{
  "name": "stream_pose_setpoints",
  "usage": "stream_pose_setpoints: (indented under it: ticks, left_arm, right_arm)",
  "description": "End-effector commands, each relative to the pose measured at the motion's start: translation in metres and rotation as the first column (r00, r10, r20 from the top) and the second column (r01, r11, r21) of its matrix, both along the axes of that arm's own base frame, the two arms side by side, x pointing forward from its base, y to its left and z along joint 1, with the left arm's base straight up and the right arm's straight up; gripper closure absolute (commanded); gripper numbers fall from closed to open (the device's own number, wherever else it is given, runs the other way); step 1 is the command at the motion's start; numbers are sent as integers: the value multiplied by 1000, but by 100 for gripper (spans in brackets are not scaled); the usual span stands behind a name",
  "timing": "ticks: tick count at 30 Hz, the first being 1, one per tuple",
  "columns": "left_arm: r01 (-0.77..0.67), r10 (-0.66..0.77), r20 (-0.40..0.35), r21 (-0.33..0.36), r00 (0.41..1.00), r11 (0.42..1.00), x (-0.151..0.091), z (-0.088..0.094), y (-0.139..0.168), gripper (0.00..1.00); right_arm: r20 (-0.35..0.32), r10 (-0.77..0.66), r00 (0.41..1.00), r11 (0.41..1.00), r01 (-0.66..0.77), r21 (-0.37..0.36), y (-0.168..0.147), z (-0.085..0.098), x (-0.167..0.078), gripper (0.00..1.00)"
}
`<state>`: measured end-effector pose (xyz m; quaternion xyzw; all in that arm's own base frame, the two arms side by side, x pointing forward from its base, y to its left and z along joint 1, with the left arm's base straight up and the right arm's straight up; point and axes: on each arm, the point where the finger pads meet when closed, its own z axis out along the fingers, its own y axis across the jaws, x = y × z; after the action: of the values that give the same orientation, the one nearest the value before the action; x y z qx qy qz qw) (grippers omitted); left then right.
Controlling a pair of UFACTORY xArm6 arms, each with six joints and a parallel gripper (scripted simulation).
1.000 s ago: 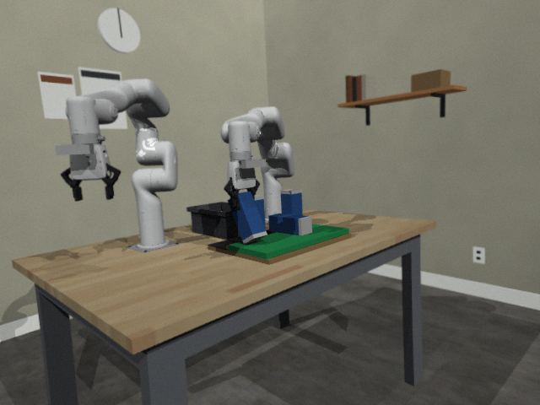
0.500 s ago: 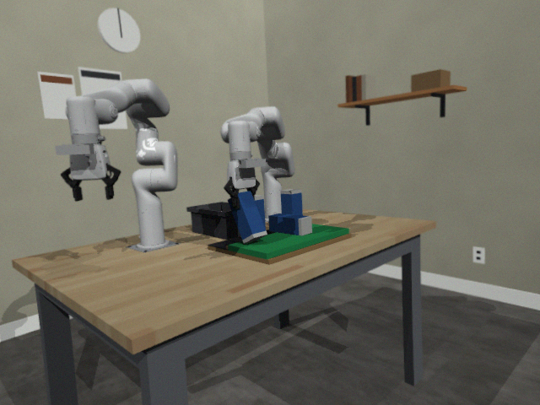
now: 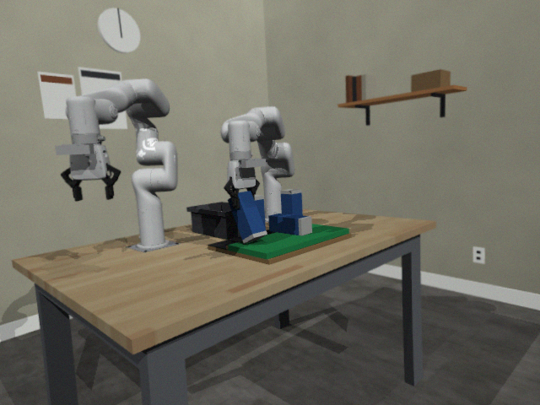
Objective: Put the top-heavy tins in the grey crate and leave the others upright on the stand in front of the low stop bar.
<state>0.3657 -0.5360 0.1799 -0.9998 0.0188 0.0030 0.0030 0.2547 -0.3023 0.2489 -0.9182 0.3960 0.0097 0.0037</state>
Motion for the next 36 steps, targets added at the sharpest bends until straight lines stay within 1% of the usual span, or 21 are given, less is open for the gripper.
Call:
stream_pose_setpoints:
  ticks: [1,25,26,36]
  left_arm:
    - [0,0,4,-6,1000,1000,1,3,-1,26]
    - [0,0,4,-6,1000,1000,1,3,-1,26]
    - [0,0,4,-6,1000,1000,1,3,-1,0]
    - [0,0,4,-6,1000,1000,1,3,-1,0]
  right_arm:
    - [3,0,1000,1000,0,-3,-1,1,1,0]
    - [3,0,1000,1000,0,-3,-1,1,1,0]
    - [3,0,1000,1000,0,-3,-1,1,1,0]
    - [3,0,1000,1000,0,-3,-1,1,1,0]
